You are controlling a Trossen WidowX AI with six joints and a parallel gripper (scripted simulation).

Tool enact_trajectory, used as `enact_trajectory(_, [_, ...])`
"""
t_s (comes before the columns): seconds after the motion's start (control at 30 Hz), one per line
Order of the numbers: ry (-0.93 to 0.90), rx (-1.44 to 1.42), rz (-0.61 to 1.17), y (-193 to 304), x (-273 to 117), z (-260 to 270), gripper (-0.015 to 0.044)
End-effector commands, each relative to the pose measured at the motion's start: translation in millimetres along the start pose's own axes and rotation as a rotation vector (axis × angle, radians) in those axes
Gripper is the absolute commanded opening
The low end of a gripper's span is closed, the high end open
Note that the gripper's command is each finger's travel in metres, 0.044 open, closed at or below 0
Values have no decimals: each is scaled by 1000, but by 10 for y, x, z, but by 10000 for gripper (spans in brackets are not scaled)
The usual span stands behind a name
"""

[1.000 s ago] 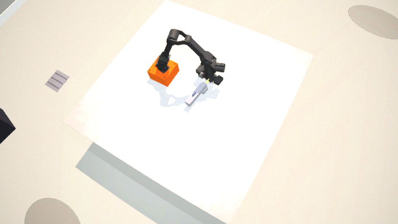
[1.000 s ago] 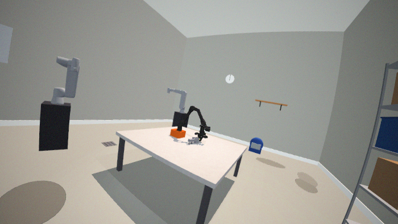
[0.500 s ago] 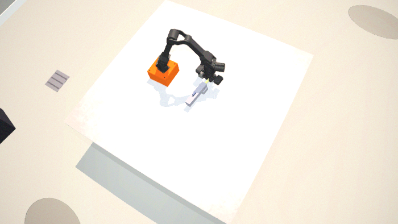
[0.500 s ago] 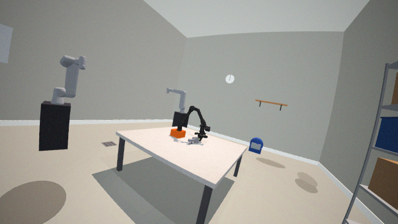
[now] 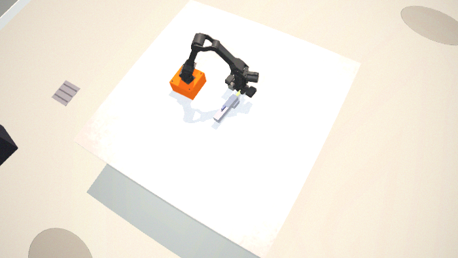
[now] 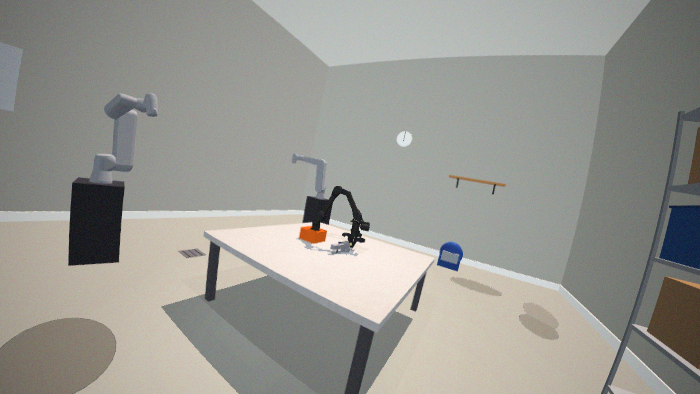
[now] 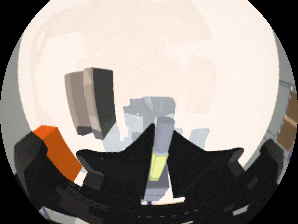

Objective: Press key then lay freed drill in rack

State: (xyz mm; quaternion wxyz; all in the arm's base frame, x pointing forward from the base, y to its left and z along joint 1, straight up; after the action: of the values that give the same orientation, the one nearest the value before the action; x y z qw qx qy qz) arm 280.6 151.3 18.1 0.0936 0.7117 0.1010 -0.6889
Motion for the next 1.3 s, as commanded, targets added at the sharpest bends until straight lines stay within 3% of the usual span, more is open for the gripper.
enact_trajectory(0.0, [-6,1,2,2,0,16,0])
enact_trajectory(1.27, [-5,1,-2,-445,-5,-85,0])
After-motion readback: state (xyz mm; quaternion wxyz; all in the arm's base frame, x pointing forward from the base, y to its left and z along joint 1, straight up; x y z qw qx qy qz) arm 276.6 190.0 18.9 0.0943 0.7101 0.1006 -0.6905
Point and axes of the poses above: the point midway between the two fingers, 35 mm back from their tips, its own x axis out along the fingers, its own z axis across the jaws, y = z × x, the point moved 5 cm from there along -x, back along the fingers, and after that the axes turned 11 degrees about -x, right-handed, at the moved point
